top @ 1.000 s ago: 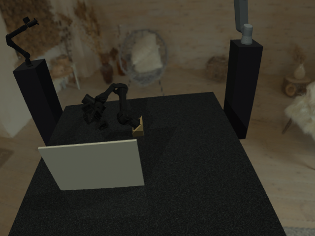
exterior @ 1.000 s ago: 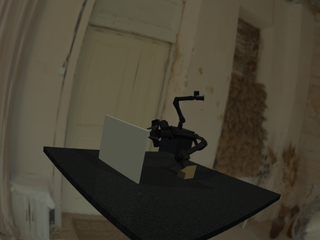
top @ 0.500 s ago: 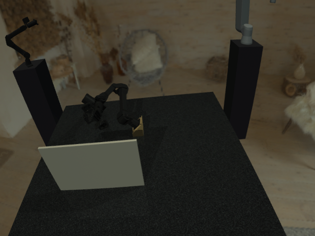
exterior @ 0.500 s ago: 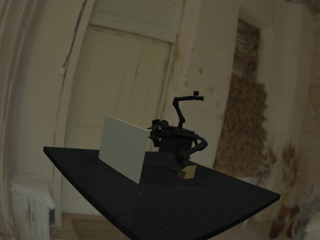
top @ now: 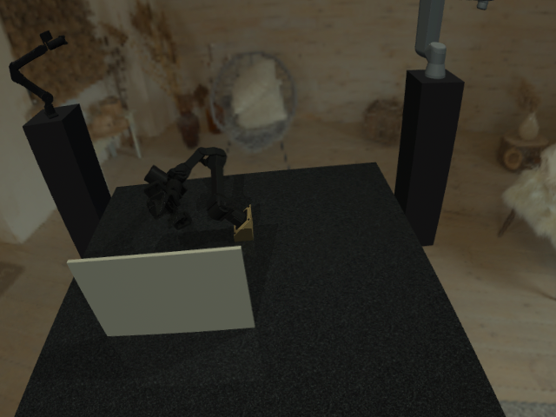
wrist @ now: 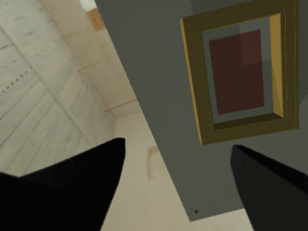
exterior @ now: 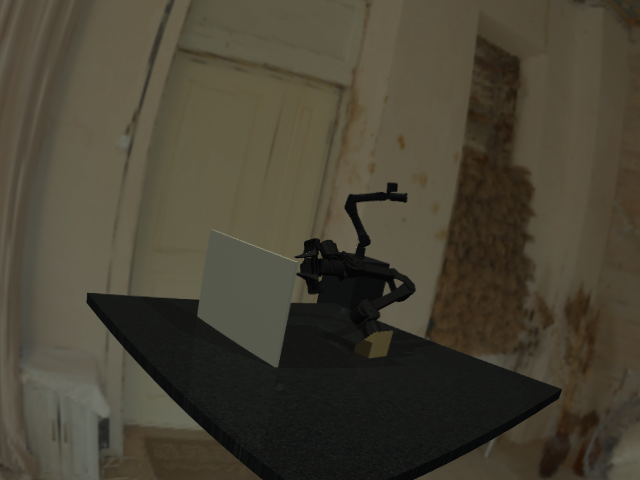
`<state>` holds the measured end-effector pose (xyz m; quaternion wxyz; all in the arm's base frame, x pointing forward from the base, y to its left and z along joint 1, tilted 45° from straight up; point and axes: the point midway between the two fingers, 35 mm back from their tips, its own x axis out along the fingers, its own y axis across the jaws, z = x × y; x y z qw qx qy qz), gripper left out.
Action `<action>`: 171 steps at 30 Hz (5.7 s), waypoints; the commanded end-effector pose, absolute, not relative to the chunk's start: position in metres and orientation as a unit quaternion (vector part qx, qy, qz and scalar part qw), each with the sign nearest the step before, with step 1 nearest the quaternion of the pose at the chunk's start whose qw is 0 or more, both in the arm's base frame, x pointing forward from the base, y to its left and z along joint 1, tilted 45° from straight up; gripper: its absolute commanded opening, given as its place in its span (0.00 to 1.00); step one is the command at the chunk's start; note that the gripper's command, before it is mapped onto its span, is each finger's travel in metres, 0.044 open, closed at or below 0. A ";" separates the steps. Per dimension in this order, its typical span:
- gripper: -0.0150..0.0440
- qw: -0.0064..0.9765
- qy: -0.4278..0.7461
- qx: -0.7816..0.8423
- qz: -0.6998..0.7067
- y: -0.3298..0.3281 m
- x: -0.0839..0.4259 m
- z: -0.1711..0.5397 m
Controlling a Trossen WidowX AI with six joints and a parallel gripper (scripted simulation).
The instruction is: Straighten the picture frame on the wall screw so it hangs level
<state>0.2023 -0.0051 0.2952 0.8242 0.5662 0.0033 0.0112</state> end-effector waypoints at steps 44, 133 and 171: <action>0.69 0.823 0.004 0.568 0.013 -0.004 0.202 0.295; 0.69 0.887 -0.001 0.461 0.016 -0.016 0.372 0.268; 0.69 0.887 -0.001 0.461 0.016 -0.016 0.393 0.267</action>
